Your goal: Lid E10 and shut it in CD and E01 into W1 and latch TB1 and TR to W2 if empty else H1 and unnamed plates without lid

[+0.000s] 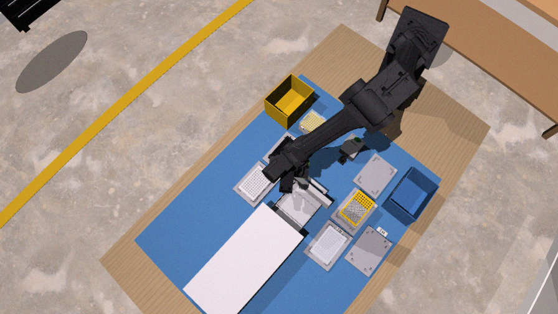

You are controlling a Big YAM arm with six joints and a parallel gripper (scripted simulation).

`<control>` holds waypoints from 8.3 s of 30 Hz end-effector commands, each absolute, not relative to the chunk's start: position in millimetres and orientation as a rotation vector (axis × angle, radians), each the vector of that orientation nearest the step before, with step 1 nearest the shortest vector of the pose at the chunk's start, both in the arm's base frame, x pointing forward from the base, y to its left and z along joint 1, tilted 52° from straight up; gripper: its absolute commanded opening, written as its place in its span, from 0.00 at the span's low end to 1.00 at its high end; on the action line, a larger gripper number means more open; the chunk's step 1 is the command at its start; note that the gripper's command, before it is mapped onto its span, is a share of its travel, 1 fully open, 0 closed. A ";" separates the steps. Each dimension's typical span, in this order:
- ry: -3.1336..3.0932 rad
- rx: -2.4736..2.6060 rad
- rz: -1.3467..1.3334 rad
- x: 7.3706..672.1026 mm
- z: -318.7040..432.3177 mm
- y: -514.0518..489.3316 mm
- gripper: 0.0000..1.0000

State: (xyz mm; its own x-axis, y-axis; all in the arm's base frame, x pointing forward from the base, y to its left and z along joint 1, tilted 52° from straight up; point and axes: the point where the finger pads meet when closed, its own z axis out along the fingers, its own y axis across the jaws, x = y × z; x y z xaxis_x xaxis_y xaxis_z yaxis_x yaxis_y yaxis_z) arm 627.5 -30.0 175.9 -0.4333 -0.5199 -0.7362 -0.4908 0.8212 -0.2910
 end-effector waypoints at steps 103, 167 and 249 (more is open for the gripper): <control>2.213 -0.086 0.267 756.8 199.0 -115.2 1.00; 2.207 -0.093 0.269 803.8 165.1 -97.4 1.00; 2.204 -0.092 0.259 802.8 166.5 -104.8 0.00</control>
State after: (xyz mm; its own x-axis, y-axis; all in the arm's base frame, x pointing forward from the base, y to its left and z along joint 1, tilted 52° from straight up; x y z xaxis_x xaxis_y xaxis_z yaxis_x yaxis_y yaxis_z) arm 790.5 -97.4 144.0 -0.6453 0.0309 -0.7633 -0.1575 0.9723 0.1725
